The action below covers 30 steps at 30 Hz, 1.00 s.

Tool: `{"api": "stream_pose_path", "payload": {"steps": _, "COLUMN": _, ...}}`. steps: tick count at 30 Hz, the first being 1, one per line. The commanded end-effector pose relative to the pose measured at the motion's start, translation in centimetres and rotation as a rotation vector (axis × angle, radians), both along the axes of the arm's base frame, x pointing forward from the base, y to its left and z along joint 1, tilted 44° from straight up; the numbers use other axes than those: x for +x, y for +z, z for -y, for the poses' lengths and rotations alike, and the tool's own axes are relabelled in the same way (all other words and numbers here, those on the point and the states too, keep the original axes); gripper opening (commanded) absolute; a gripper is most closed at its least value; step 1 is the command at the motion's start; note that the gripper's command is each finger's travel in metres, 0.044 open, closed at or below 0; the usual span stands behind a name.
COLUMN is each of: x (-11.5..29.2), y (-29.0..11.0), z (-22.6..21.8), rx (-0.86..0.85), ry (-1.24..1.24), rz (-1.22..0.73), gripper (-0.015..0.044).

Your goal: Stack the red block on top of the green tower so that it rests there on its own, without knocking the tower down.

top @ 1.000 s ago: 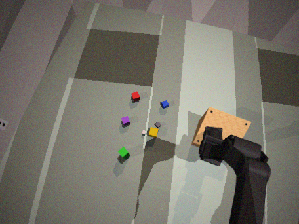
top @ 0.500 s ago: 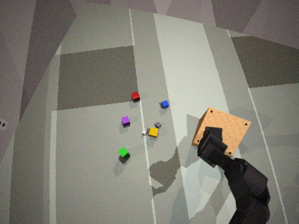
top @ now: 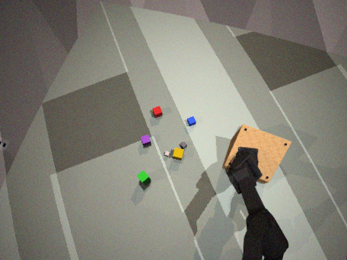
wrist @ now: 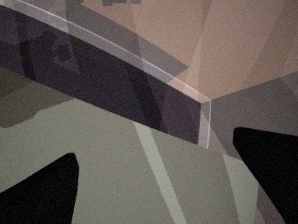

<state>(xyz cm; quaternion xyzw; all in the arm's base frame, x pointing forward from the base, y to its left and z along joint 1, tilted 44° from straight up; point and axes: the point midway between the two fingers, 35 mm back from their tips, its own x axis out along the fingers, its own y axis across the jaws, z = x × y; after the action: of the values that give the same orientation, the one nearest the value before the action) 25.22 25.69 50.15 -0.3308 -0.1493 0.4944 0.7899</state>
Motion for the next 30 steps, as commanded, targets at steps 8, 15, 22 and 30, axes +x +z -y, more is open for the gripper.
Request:
{"api": "stream_pose_path", "payload": {"steps": 8, "x": 11.8, "y": -11.4, "z": 4.9, "rx": -0.201, "ry": -0.208, "rz": -0.258, "gripper": 0.0440}}
{"api": "stream_pose_path", "payload": {"steps": 15, "x": 16.9, "y": -19.3, "z": 11.2, "rx": -0.293, "ry": -0.334, "rz": -0.452, "gripper": 0.0440}}
{"api": "stream_pose_path", "payload": {"steps": 22, "x": 19.2, "y": -26.6, "z": 18.1, "rx": -0.339, "ry": -0.439, "rz": -0.655, "gripper": 0.0440}}
{"api": "stream_pose_path", "payload": {"steps": 30, "x": 19.3, "y": -34.5, "z": 26.1, "rx": -0.346, "ry": -0.499, "rz": -0.890, "gripper": 0.0440}}
